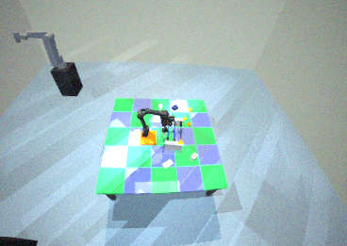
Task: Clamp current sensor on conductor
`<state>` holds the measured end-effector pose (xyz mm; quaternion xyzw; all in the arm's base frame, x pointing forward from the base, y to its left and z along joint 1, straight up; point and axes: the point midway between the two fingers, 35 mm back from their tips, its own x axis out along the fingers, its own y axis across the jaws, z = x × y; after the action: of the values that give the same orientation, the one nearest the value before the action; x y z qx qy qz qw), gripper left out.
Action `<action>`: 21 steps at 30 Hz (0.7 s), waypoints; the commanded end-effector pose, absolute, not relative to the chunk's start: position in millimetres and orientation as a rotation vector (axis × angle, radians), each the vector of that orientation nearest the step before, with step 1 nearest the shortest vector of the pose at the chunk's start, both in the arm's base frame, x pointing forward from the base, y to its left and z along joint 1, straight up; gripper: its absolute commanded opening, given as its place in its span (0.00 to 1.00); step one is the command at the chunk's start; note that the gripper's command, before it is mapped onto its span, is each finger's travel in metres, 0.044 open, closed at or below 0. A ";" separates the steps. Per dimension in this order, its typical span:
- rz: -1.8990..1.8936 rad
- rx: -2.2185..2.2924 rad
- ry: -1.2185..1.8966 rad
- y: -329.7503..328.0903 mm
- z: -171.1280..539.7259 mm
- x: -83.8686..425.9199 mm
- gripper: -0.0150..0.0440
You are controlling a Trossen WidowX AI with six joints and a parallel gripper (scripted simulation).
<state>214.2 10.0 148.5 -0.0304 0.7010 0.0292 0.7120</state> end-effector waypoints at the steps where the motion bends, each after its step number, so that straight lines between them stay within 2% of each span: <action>1: 0.069 -0.071 1.550 10.1 168.4 212.8 0.25; 11: 0.056 -0.059 1.548 9.8 193.2 209.4 0.25; 21: -0.183 0.193 1.491 8.6 194.7 240.6 0.25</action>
<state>228.9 9.4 192.8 0.0482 0.6884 -0.0459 0.7223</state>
